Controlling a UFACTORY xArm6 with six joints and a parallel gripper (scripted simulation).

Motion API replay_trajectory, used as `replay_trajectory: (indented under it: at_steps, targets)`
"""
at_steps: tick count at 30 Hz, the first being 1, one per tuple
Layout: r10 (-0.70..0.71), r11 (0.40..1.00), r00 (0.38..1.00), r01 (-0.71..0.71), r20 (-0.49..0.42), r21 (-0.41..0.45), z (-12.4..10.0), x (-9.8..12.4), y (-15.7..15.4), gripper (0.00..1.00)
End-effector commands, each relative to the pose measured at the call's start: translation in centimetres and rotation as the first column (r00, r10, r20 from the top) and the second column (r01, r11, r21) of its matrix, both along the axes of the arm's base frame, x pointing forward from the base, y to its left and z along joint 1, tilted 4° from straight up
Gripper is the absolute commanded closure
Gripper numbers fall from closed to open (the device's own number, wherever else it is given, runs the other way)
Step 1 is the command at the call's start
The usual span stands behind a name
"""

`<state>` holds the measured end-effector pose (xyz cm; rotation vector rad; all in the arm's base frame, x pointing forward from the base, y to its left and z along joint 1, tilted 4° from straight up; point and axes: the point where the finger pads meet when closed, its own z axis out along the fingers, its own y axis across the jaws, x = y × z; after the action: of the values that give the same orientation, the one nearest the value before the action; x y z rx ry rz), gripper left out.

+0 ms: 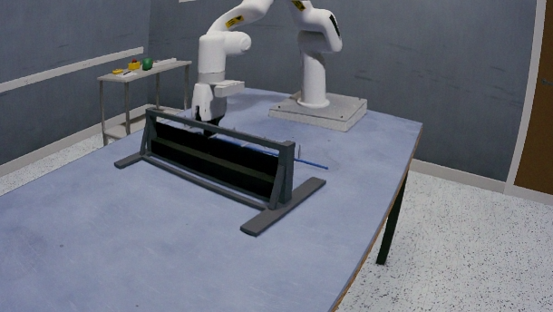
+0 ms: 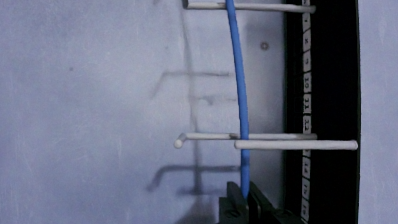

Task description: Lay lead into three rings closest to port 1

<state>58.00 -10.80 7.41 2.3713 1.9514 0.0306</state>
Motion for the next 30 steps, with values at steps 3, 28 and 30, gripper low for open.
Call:
replay_trajectory:
  at_steps: [3,28,30]
  targets:
    - [0.0,1.0,1.0,0.0,0.004,-0.001,0.3,1.09,-0.21,1.0]
    - [0.0,1.0,1.0,0.0,0.004,-0.001,0.32,1.37,-0.26,1.0]
    - [0.0,1.0,1.0,0.0,0.004,-0.001,0.32,1.37,-0.26,1.0]
